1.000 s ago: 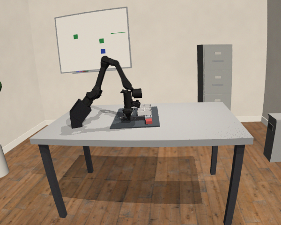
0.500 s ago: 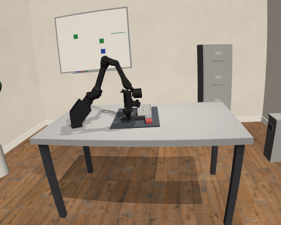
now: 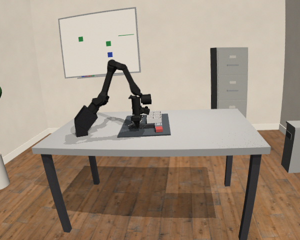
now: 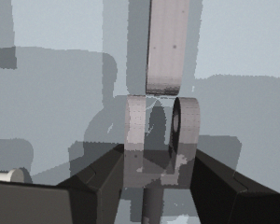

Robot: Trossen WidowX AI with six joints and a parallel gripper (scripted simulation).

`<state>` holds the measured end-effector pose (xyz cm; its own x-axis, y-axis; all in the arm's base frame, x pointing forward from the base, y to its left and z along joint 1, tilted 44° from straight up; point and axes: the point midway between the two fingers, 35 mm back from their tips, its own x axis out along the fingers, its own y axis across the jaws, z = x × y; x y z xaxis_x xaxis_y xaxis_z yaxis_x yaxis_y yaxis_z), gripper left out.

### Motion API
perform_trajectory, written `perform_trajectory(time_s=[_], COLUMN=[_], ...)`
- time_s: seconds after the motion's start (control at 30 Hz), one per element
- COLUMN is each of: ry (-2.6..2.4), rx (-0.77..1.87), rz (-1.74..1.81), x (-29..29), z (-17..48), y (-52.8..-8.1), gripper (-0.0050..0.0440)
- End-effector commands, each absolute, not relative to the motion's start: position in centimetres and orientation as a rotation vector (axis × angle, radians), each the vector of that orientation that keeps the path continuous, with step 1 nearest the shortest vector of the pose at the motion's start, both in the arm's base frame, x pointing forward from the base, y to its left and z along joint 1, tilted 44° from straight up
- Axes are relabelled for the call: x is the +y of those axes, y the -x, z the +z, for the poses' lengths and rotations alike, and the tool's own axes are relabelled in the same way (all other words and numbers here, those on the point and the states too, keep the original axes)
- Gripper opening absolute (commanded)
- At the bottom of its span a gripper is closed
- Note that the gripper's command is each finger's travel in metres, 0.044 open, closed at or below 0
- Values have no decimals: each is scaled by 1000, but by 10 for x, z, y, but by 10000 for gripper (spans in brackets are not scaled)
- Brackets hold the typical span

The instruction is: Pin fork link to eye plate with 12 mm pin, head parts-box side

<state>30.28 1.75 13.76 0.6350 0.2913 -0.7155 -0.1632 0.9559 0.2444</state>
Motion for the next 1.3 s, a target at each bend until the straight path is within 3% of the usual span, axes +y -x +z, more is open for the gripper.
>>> perform_trajectory(time_s=[0.0,1.27], ry=[-161,-161], rx=[845,845], rz=[263,263], x=[18,18], z=[137,139], y=[-302,-306], gripper=[123,123])
